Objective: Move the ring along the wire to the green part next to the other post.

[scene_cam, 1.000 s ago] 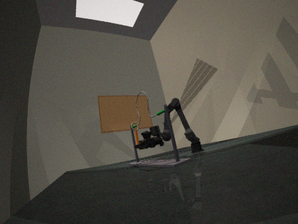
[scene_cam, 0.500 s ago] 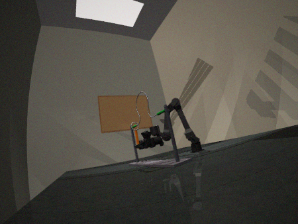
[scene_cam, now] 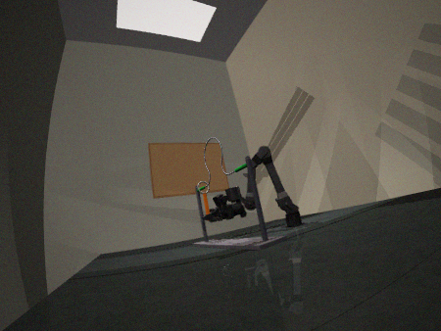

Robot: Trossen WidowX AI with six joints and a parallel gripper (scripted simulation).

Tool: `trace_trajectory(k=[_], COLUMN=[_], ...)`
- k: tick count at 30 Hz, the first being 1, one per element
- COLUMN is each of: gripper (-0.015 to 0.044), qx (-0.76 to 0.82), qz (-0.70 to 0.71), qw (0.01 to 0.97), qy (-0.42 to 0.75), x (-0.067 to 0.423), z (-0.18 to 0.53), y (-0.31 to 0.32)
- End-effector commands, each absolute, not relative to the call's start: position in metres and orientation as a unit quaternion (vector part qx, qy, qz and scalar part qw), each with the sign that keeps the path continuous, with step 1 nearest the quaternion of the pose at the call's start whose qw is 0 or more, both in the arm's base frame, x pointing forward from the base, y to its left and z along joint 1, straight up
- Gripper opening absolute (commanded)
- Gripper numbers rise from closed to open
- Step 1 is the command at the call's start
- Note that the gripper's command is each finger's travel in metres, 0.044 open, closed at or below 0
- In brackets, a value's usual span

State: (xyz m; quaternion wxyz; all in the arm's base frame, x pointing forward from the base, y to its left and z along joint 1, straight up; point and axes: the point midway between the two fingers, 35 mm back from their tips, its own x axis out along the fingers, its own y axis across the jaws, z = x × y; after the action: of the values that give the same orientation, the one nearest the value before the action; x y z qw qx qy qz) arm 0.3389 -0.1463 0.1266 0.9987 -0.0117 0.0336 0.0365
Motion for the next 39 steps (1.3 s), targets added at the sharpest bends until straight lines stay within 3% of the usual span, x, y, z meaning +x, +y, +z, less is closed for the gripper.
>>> trace_trajectory(k=[1,23,39], gripper=[-0.0150,-0.0150,-0.0150], qx=[-0.007,0.028,0.142], qz=[0.035,0.036,0.040], qw=[0.999,0.998,0.988], qy=[0.035,0.035,0.039], x=[0.337,0.335,0.332], z=[0.125,0.125,0.131], y=[-0.141,-0.110,-0.066])
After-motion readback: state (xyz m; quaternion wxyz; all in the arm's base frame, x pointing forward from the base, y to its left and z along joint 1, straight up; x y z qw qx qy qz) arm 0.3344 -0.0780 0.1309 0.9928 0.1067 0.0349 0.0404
